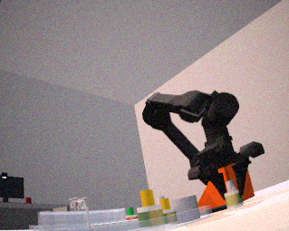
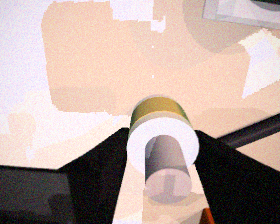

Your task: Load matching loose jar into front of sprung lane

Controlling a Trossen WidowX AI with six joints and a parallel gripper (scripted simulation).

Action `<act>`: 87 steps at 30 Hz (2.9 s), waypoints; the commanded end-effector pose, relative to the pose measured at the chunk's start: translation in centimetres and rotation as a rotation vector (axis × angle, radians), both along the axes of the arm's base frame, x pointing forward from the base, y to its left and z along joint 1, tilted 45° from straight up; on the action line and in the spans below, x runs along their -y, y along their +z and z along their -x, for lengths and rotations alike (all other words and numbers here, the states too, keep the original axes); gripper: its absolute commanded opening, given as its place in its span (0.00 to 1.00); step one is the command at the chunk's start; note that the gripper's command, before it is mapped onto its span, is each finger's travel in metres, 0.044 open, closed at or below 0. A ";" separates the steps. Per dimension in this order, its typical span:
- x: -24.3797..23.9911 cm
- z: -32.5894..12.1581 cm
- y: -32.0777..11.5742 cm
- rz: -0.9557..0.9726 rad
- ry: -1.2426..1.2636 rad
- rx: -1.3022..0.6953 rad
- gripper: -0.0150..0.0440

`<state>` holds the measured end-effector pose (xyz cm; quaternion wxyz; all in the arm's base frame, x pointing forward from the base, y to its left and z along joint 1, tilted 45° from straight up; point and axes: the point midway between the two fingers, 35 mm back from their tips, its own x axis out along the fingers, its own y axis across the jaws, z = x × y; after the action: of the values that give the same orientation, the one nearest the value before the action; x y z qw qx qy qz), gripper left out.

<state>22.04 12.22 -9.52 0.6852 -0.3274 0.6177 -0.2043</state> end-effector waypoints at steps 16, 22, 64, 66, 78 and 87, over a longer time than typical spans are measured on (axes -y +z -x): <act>-5.9 0.8 6.5 -0.001 0.005 -0.004 0.25; -6.8 1.2 7.8 0.000 0.005 -0.004 0.25; 7.1 -5.3 11.7 0.001 -0.040 0.042 0.25; 7.1 -5.3 11.7 0.001 -0.040 0.042 0.25; 7.1 -5.7 11.7 0.001 -0.040 0.042 0.25; 7.0 -6.0 11.7 0.000 -0.040 0.042 0.25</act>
<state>27.76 5.17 2.15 0.6932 -0.3091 0.6108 -0.2256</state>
